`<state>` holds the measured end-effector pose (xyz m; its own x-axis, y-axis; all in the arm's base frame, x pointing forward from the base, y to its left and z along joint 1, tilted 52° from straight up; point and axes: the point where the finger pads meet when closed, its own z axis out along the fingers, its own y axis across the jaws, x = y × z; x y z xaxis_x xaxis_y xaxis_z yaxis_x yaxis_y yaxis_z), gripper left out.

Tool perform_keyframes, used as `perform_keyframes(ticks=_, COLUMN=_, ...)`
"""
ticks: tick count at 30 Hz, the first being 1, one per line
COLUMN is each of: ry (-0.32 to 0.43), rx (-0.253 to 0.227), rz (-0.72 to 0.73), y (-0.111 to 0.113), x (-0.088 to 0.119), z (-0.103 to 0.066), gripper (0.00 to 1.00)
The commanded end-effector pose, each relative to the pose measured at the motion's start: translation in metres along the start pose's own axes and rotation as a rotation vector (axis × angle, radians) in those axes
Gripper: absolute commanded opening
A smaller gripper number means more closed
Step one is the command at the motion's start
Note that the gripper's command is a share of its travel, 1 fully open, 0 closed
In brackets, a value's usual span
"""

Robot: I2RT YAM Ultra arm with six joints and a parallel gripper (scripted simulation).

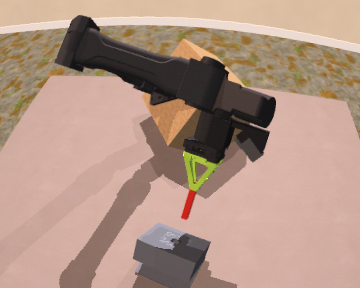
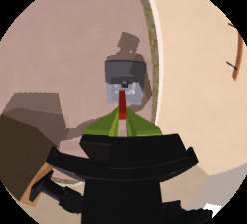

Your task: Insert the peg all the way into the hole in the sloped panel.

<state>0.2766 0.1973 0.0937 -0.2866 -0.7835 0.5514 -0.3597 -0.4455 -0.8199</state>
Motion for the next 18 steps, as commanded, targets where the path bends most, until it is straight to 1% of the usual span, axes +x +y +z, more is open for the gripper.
perform_keyframes(ticks=1, ry=-0.021, rx=0.030, rz=0.030, y=-0.0086, x=0.0006, z=-0.0034, gripper=0.00)
perform_keyframes(ticks=18, ry=-0.020, rx=0.030, rz=0.030, y=-0.0096, x=0.0005, z=0.0025, gripper=0.00)
